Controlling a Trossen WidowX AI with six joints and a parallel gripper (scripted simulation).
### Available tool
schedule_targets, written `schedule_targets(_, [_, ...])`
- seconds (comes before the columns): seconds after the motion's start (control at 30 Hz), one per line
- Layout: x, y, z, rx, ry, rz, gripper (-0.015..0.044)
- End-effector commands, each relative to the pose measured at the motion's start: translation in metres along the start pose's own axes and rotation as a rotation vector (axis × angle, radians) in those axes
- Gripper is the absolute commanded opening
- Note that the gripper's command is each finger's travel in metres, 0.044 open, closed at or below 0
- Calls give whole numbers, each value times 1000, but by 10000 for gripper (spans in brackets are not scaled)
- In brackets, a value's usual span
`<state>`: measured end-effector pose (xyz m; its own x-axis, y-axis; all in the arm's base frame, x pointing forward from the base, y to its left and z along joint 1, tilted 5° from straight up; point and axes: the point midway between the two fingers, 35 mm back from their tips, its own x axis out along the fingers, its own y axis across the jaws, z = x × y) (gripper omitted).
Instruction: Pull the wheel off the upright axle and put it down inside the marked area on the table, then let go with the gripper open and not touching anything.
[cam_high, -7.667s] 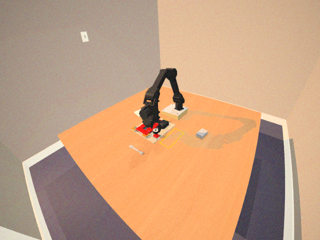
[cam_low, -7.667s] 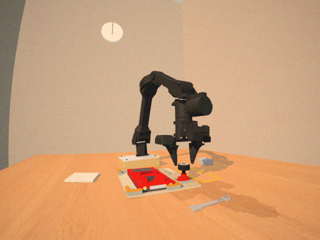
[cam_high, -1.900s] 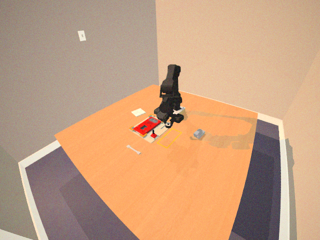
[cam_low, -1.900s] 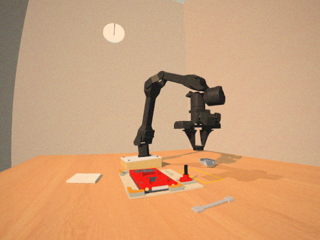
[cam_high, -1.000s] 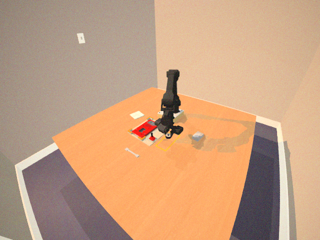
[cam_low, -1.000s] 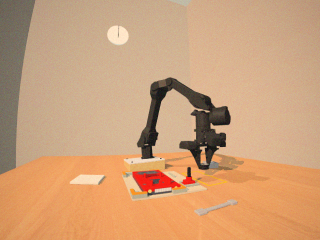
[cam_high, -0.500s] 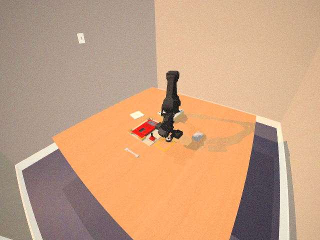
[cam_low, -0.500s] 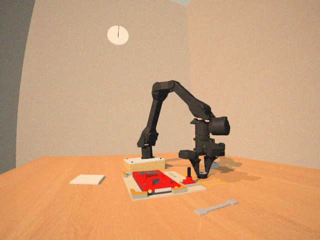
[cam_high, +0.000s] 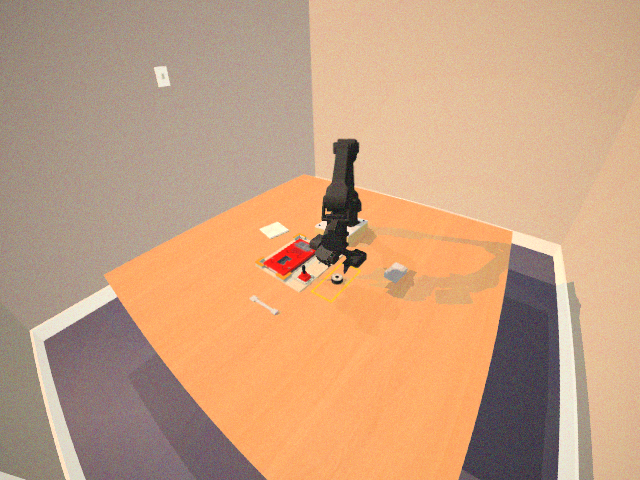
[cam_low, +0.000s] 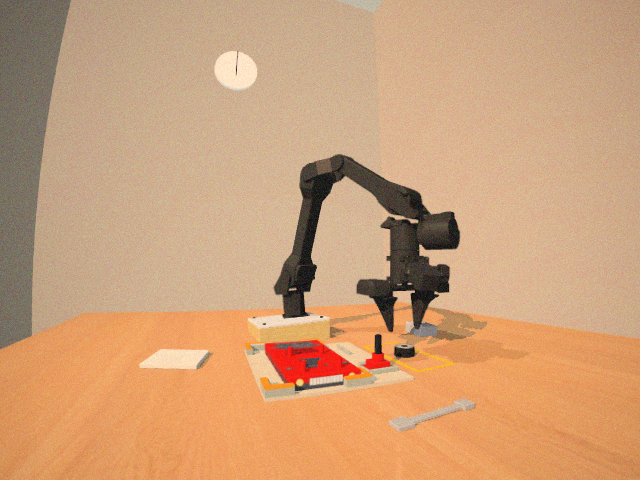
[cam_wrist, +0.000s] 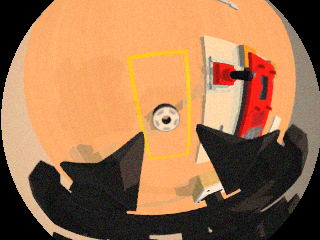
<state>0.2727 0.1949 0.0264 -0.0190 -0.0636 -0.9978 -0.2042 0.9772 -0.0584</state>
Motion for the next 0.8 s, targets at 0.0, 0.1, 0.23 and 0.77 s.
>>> schedule_targets(0.0, [-21,1,1,1,-10,10,300])
schedule_targets(0.1, [-12,0,0,-1,-14,6,352])
schedule_targets(0.23, [-24,-6,-13,-9,-17,6,440])
schedule_targets(0.77, [-65,-36,-81,1,-2,6,440])
